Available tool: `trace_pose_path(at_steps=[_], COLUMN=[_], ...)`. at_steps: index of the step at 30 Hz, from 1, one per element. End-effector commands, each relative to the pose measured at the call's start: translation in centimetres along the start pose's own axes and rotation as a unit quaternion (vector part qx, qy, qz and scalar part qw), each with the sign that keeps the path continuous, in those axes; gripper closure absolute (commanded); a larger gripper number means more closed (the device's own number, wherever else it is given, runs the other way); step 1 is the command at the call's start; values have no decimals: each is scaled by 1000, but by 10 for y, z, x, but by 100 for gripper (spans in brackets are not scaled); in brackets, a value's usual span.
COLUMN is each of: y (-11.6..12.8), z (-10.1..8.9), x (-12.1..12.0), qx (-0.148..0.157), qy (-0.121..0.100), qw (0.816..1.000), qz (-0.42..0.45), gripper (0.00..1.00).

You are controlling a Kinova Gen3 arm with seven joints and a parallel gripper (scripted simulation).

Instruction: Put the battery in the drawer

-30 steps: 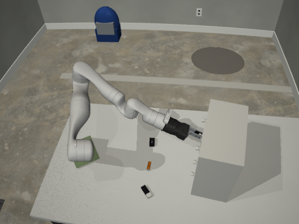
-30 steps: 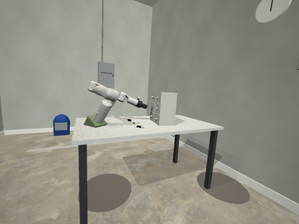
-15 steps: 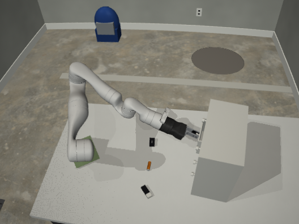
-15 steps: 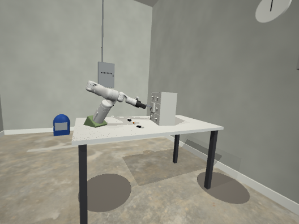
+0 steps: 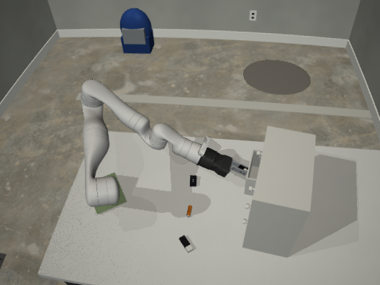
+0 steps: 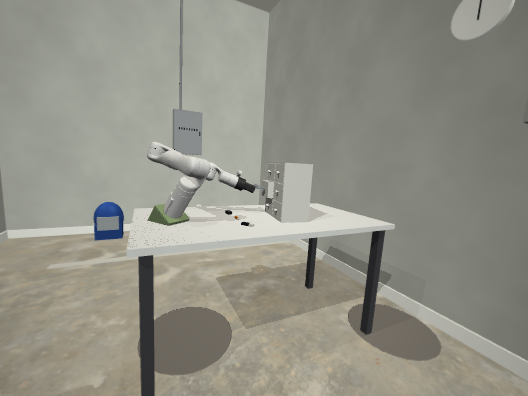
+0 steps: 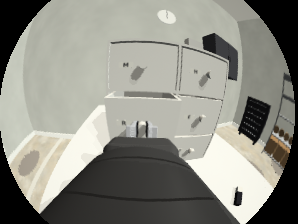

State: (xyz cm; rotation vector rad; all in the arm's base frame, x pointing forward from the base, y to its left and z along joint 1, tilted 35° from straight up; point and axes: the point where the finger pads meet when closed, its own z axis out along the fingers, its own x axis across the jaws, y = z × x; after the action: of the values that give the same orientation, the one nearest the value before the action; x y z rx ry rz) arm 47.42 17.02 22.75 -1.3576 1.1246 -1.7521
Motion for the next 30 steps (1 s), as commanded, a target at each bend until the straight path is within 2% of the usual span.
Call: trace_pose_path(at_steps=[1, 30], y=[0, 8], z=[-6, -27], x=[-3, -2], qx=[1, 1], qy=[-4, -4], qw=[1000, 1000], qz=[0, 0], gripper=[63, 63])
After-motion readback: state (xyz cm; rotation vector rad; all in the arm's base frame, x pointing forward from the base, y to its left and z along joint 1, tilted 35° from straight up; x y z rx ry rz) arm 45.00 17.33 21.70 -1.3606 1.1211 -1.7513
